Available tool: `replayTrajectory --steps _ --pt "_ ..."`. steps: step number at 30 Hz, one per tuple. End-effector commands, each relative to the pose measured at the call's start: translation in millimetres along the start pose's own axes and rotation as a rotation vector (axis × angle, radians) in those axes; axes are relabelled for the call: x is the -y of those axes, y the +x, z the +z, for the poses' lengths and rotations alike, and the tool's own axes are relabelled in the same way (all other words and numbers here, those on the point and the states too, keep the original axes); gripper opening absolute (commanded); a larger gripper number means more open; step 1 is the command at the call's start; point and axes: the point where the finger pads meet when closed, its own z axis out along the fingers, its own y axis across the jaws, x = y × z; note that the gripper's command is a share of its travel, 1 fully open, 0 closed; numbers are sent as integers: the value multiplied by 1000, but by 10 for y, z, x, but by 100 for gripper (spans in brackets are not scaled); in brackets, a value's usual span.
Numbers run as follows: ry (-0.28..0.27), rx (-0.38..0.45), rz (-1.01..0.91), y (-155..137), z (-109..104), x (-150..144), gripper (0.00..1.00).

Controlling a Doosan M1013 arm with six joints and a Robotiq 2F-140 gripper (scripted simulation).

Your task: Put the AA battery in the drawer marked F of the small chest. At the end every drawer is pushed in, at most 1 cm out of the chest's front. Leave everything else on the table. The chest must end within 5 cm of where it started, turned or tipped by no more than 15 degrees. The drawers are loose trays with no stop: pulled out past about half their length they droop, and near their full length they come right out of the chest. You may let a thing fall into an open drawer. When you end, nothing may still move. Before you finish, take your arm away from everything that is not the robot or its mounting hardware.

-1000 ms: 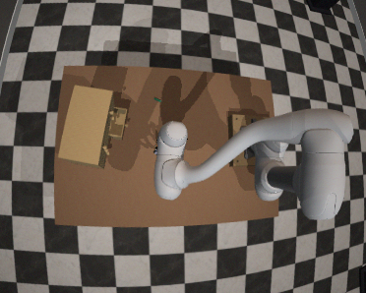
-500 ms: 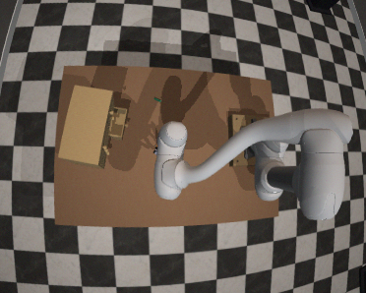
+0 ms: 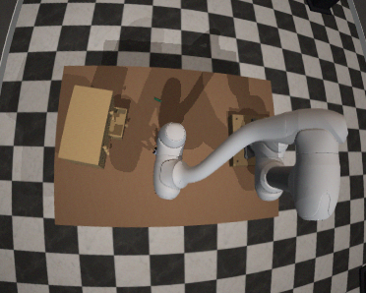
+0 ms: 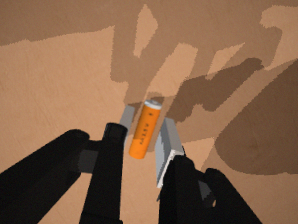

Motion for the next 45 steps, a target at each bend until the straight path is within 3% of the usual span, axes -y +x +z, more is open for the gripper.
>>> replayTrajectory --steps 1,19,20,40,45 --pt "0 0 0 0 0 1 17" --pt "0 0 0 0 0 1 17" --pt "0 0 0 0 0 1 6" --pt "0 0 0 0 -2 1 6" --pt "0 0 0 0 -192 1 6"
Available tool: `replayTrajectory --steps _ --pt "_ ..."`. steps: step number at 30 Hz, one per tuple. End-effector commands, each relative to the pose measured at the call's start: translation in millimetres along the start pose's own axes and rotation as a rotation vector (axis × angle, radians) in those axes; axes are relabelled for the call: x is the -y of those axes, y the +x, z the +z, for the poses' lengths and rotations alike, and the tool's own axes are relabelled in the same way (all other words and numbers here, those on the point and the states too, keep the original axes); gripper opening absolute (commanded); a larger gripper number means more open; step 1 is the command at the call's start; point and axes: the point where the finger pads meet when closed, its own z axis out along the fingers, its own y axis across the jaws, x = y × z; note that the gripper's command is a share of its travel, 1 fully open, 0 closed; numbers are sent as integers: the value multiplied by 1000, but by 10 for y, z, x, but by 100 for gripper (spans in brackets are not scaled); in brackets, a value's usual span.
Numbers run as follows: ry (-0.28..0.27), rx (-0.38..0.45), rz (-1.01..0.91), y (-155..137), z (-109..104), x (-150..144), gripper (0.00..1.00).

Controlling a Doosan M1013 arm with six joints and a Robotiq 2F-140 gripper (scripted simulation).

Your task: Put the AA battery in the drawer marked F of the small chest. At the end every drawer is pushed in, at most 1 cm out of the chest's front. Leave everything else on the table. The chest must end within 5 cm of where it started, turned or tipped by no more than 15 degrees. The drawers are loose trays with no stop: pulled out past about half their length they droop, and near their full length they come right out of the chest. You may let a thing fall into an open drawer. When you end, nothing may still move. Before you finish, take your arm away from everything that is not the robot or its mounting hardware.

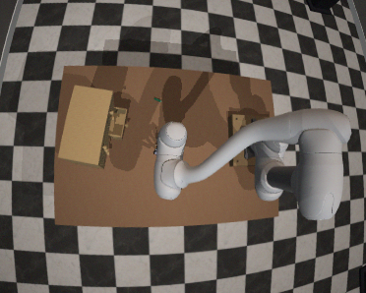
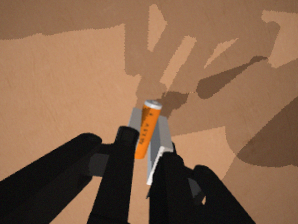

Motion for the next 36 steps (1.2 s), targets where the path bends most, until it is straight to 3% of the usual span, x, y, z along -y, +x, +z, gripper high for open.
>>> replayTrajectory --steps 1,6,9,19,27,36 --pt "0 0 0 -1 -67 0 6" --pt "0 0 0 0 -644 0 6" --pt "0 0 0 0 -853 0 6" --pt "0 0 -20 29 -876 -2 6" --pt "-1 -1 -526 813 -875 -133 6" --pt "0 0 -568 844 -908 -141 6"
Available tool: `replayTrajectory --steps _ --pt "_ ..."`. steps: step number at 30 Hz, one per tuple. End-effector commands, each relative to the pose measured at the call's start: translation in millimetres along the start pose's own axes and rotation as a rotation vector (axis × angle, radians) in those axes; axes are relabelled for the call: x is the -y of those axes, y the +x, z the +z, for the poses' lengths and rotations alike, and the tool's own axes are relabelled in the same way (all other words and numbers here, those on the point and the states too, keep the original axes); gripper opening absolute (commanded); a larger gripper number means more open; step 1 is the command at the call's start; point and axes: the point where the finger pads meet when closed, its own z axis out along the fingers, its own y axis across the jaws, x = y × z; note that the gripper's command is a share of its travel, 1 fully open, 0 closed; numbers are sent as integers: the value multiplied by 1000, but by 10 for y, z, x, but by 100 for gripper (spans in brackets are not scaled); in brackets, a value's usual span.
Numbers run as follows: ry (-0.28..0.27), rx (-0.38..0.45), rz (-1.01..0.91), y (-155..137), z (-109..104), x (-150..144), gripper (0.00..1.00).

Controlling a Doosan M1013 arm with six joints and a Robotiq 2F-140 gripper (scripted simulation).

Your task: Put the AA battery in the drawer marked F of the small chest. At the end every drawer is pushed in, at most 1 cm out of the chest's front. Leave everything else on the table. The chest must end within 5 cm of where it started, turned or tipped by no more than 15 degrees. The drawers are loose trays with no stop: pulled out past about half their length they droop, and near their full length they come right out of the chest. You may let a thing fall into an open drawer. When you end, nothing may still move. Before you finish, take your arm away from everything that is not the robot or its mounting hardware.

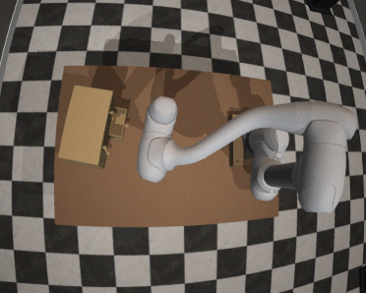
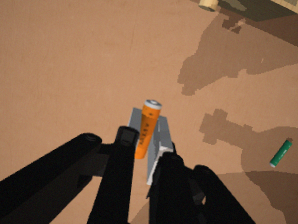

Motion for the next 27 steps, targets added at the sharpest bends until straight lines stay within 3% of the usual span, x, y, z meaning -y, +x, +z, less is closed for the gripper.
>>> replayTrajectory --steps 1,10,27 --pt "3 2 -2 -1 -32 -2 6" --pt "3 2 -2 0 -227 -4 6" --pt "3 -13 -1 -2 -234 -4 6"
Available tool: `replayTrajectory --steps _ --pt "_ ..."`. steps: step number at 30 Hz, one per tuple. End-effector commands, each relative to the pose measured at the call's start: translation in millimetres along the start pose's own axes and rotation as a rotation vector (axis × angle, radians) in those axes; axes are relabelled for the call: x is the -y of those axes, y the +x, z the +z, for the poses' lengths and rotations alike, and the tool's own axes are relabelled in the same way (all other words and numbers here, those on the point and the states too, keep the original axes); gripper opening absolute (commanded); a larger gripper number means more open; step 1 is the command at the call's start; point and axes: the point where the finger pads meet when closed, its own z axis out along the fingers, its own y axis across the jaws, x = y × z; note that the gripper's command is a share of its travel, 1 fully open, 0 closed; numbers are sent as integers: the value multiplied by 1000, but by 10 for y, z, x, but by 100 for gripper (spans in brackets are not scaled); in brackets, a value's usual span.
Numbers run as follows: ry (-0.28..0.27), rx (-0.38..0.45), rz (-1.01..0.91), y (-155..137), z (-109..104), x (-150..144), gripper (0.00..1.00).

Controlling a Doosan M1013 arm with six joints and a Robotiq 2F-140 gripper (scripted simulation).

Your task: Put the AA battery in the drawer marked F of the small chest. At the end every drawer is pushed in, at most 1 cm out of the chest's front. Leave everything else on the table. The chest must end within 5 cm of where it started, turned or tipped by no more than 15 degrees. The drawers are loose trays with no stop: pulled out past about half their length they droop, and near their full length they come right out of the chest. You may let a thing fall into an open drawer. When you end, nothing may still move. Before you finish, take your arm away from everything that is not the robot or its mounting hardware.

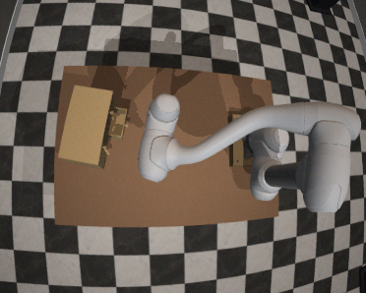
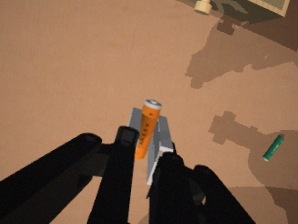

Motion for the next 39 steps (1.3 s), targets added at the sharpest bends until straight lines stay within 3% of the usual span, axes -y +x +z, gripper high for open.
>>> replayTrajectory --steps 1,10,23,39 --pt "0 -8 0 -2 1 0 6" --pt "0 -52 0 -11 7 0 6" --pt "0 -190 0 -39 26 0 6" --pt "1 -509 0 -105 72 2 6"
